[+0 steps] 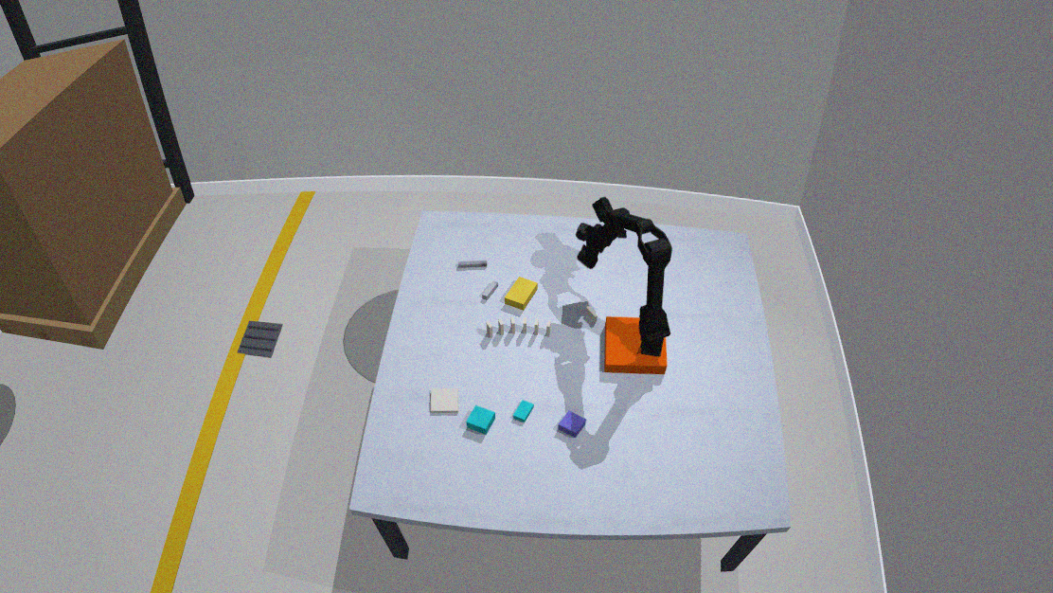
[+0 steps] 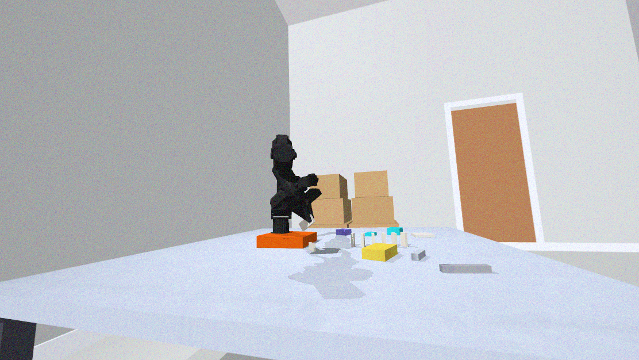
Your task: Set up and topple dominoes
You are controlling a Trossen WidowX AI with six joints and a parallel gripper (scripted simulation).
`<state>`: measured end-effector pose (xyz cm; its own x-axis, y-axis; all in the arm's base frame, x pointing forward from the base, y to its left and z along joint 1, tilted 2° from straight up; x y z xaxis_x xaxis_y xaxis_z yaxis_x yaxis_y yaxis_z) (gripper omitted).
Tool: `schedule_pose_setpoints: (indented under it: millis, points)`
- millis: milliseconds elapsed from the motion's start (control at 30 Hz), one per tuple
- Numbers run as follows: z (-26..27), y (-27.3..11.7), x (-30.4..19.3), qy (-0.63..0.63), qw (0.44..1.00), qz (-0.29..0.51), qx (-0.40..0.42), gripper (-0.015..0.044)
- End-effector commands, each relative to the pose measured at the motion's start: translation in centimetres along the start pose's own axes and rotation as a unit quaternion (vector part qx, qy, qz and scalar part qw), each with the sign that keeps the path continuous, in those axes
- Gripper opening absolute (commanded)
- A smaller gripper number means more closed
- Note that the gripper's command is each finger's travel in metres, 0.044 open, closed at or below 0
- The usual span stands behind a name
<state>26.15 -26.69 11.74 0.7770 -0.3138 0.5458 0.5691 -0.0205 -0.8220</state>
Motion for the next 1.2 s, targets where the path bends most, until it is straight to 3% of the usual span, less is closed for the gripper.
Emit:
schedule_pose_setpoints:
  millis: [0, 1167]
  points:
    - [-0.4, 0.0, 0.2, 0.008, 0.999, -0.048, 0.009, 0.0029]
    - [-0.2, -3.0, -3.5, -0.037, 0.927, -0.357, 0.107, 0.0029]
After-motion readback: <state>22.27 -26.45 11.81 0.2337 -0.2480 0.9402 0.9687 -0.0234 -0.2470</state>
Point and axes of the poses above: the point midway between the two fingers, 35 mm back from their tips, its own y axis out along the fingers, its own z axis across the jaws, x = y × z, the point moved 1 cm from there along -y, back along the fingers, and after that the axes turned 9 degrees about y, right-handed, at the moved point
